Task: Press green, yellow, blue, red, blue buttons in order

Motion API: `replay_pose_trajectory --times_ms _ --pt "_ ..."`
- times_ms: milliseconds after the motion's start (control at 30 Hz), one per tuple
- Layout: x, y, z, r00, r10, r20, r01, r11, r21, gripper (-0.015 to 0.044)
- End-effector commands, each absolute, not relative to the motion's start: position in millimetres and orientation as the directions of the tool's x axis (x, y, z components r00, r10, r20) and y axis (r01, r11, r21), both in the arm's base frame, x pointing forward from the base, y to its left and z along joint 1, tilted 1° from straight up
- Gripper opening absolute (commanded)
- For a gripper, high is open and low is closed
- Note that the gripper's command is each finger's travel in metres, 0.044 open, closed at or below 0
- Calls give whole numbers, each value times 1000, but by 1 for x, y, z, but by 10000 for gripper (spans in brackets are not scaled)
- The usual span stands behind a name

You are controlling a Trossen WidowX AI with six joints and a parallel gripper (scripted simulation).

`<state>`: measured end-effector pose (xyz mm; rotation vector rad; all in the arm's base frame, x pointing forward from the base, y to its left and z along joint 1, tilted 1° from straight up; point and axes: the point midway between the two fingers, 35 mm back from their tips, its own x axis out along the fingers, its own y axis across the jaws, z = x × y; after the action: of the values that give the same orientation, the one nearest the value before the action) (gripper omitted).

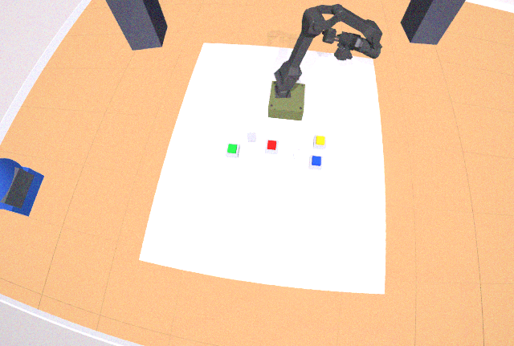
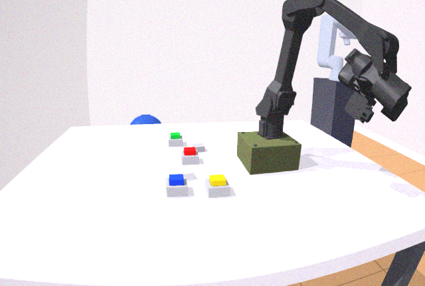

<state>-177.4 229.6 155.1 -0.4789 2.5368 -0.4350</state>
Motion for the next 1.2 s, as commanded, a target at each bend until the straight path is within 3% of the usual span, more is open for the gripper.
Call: replay_pose_trajectory --times_ms 0,100,300,600,900,1167 --pt "-175 231 155 -805 -408 -431 -240 888 -392 400" --pt "-146 247 154 -818 -321 -477 -147 919 -367 400" --pt "-72 274 142 -813 -130 -568 -46 986 -160 400" --pt "48 277 125 -707 124 -696 66 992 109 400" --pt "163 230 111 -511 293 -808 102 954 281 400" --pt "243 151 102 -305 341 -889 91 940 330 400"
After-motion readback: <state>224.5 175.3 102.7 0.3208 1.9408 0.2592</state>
